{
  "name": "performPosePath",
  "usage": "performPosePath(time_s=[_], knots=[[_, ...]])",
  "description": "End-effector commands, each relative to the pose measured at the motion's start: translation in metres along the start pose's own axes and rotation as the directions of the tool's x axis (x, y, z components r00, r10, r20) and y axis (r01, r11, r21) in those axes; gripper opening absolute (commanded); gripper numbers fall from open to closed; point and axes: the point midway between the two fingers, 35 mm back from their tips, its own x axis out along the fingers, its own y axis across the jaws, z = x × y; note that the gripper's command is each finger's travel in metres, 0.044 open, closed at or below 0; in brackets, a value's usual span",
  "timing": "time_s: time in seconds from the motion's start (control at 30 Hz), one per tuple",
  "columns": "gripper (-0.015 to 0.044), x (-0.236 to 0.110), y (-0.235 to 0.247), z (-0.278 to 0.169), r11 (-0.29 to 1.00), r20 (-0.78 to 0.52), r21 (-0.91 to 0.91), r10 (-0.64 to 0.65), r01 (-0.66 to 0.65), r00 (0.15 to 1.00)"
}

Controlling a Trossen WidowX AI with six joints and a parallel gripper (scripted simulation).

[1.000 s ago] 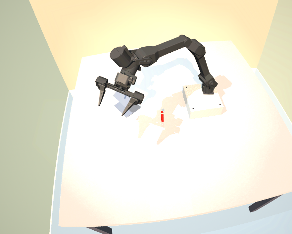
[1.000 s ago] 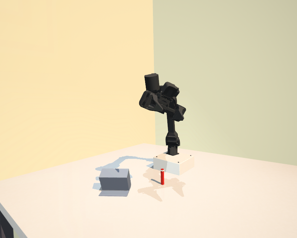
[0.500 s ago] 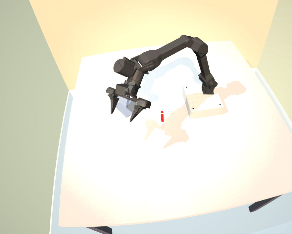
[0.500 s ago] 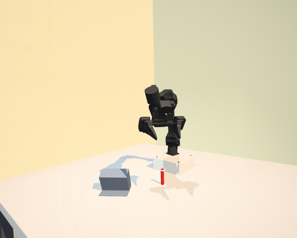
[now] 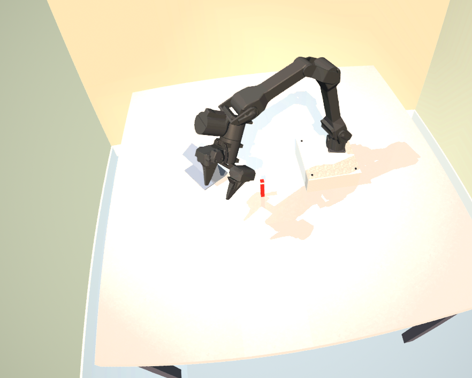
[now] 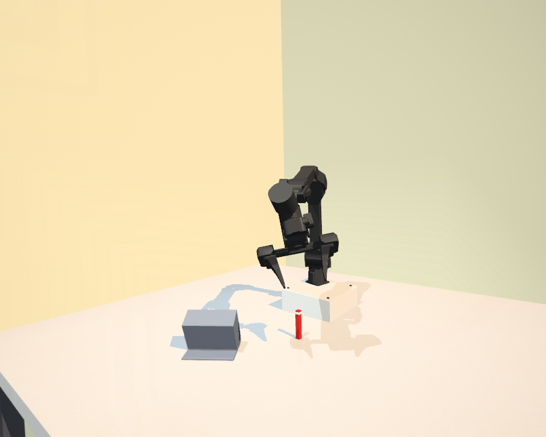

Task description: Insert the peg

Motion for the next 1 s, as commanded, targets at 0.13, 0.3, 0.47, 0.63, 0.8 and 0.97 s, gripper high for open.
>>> performPosePath(time_s=[0.13,0.3,0.47,0.63,0.8,0.97], knots=[[0.044,0.002,-0.004,-0.048,0.983,-0.149,0.166,-0.05,0.075,0.988],[0.044,0.002,-0.006,-0.081,0.955,-0.252,0.259,-0.078,0.145,0.965],[0.044,-0.001,-0.009,-0.114,0.912,-0.355,0.337,-0.108,0.235,0.929],[0.044,-0.007,-0.012,-0.15,0.848,-0.468,0.397,-0.142,0.352,0.872],[0.044,-0.016,-0.016,-0.182,0.776,-0.567,0.426,-0.171,0.465,0.805],[0.044,-0.019,-0.019,-0.189,0.762,-0.585,0.428,-0.176,0.486,0.792]])
